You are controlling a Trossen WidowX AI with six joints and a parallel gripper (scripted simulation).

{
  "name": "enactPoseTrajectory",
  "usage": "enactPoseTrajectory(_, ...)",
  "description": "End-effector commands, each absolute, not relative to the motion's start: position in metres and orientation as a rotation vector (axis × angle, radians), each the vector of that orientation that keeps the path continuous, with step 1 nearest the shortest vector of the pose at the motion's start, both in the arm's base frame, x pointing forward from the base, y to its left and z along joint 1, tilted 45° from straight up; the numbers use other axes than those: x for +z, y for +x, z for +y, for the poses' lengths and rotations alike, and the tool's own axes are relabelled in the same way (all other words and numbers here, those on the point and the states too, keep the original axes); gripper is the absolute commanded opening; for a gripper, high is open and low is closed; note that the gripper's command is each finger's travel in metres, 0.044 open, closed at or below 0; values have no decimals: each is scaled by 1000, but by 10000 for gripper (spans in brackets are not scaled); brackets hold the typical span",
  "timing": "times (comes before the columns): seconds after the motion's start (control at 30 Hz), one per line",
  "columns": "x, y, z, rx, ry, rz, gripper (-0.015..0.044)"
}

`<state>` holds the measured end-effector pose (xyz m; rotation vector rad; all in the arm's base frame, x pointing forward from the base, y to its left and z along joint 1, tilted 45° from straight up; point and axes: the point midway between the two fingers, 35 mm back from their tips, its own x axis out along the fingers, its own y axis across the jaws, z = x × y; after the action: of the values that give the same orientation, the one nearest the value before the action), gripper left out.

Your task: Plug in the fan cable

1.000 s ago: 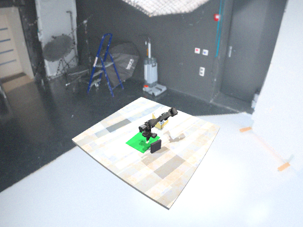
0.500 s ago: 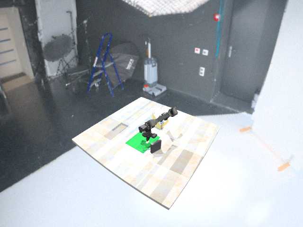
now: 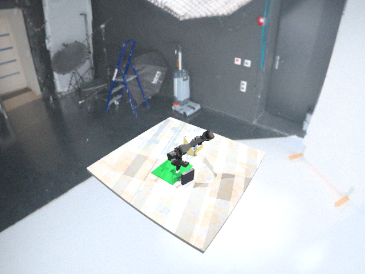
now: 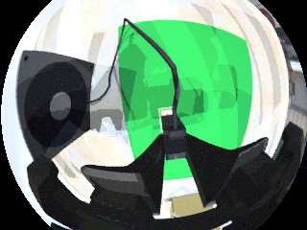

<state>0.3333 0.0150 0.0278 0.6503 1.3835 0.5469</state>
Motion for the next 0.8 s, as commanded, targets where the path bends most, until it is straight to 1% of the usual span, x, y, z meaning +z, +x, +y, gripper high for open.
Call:
enactPoseTrajectory(0.0,27,333,16,547,659,1384,0)
enactPoseTrajectory(0.77,24,333,19,547,660,1384,0)
